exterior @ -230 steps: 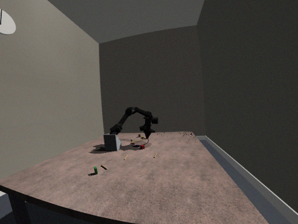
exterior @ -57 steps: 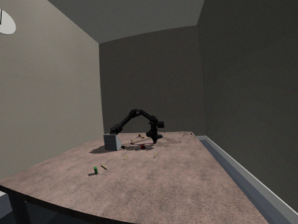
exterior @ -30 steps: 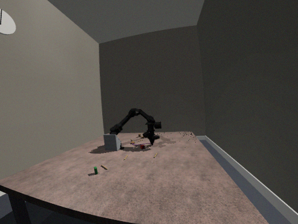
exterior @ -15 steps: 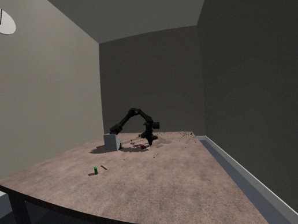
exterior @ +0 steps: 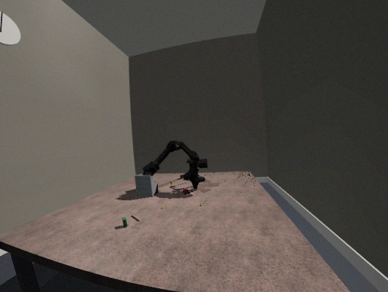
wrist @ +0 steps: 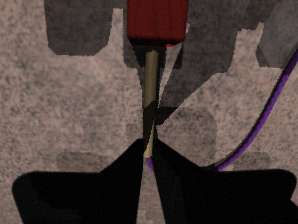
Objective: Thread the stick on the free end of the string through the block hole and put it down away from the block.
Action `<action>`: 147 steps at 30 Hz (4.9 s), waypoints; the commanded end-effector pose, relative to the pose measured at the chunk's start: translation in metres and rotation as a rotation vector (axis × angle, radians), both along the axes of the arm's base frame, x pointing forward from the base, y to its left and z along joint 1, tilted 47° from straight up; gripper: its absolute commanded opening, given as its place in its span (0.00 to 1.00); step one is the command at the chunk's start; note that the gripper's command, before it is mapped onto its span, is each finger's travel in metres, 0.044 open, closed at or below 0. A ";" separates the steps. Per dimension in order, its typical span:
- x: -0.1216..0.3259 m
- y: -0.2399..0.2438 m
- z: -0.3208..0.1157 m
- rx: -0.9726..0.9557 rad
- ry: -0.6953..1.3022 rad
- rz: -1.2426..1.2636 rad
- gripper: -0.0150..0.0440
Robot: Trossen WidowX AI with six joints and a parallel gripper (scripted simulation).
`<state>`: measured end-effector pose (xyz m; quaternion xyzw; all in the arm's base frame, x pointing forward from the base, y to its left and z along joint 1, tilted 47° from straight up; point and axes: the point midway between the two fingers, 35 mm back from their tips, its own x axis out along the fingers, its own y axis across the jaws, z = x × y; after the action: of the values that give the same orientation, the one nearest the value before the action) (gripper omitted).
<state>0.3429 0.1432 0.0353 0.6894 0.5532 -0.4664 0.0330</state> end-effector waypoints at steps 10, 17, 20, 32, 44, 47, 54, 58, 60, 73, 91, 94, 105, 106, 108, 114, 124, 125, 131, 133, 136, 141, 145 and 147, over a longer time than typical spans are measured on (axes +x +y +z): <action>-0.003 -0.002 -0.002 0.005 0.001 -0.001 0.25; -0.008 -0.007 -0.007 0.005 0.001 -0.001 0.25; -0.010 -0.009 -0.009 0.005 0.001 -0.002 0.25; -0.018 -0.017 -0.016 0.007 0.001 -0.003 0.25; -0.026 -0.024 -0.024 0.007 0.001 -0.003 0.25; -0.028 -0.026 -0.026 0.006 0.001 -0.003 0.25; -0.033 -0.031 -0.030 0.006 0.001 -0.003 0.25; -0.033 -0.032 -0.031 0.007 0.001 -0.003 0.25; -0.033 -0.032 -0.031 0.007 0.001 -0.003 0.25; -0.028 -0.083 0.016 -0.003 0.005 -0.004 0.46; -0.036 -0.100 0.011 0.034 -0.725 0.665 0.46; -0.040 -0.103 0.008 0.047 -0.930 0.862 0.46; -0.052 -0.111 -0.003 0.106 -1.679 1.586 0.46; -0.054 -0.112 -0.004 0.112 -1.734 1.639 0.46; -0.056 -0.113 -0.006 0.121 -1.832 1.733 0.46; -0.061 -0.116 -0.010 0.153 -2.125 2.011 0.46; -0.063 -0.117 -0.011 0.169 -2.263 2.140 0.46; -0.063 -0.117 -0.011 0.169 -2.263 2.140 0.46; -0.063 -0.117 -0.011 0.169 -2.263 2.140 0.46; -0.063 -0.117 -0.012 0.169 -2.263 2.140 0.46; -0.063 -0.115 -0.014 0.168 -2.262 2.141 0.46; -0.062 -0.109 -0.020 0.168 -2.261 2.142 0.46; -0.062 -0.104 -0.025 0.167 -2.260 2.143 0.46; -0.062 -0.102 -0.027 0.167 -2.260 2.143 0.46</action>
<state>0.2812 0.0378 0.0105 -0.0360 0.4814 0.5464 0.6844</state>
